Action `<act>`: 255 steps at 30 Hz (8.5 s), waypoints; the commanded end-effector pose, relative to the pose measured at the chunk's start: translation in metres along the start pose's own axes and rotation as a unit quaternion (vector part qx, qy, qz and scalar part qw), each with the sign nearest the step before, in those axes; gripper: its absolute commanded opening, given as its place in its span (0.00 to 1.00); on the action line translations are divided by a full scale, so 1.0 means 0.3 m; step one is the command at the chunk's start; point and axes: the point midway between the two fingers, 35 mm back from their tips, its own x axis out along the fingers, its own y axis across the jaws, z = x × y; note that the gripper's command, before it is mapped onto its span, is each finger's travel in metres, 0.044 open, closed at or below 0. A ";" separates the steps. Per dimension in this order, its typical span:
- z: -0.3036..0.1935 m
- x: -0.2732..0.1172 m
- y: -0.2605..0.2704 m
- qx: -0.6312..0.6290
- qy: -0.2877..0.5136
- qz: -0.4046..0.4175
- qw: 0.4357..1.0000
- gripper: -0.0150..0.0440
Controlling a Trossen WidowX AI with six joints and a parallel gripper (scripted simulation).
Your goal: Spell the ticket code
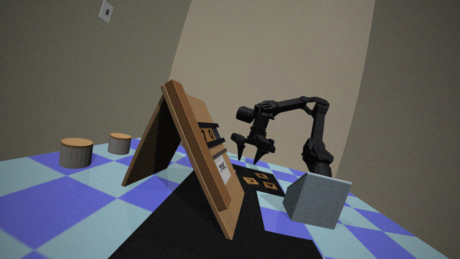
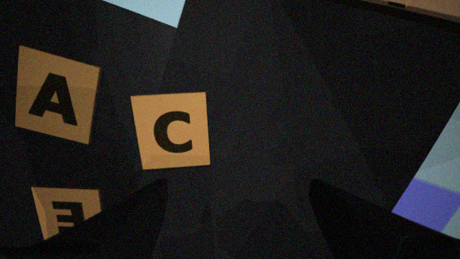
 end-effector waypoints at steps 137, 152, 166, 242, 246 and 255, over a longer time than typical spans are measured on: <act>0.039 0.178 0.144 -0.030 -0.011 0.037 0.999 0.25; 0.044 0.159 0.143 -0.030 -0.011 0.037 0.999 0.25; 0.030 0.139 0.081 0.083 0.009 -0.006 0.996 0.25; -0.085 -0.267 -0.315 0.780 -0.204 -0.338 0.485 0.25; -0.081 -0.264 -0.317 0.780 -0.204 -0.338 0.485 0.25; -0.064 -0.259 -0.324 0.780 -0.204 -0.337 0.485 0.25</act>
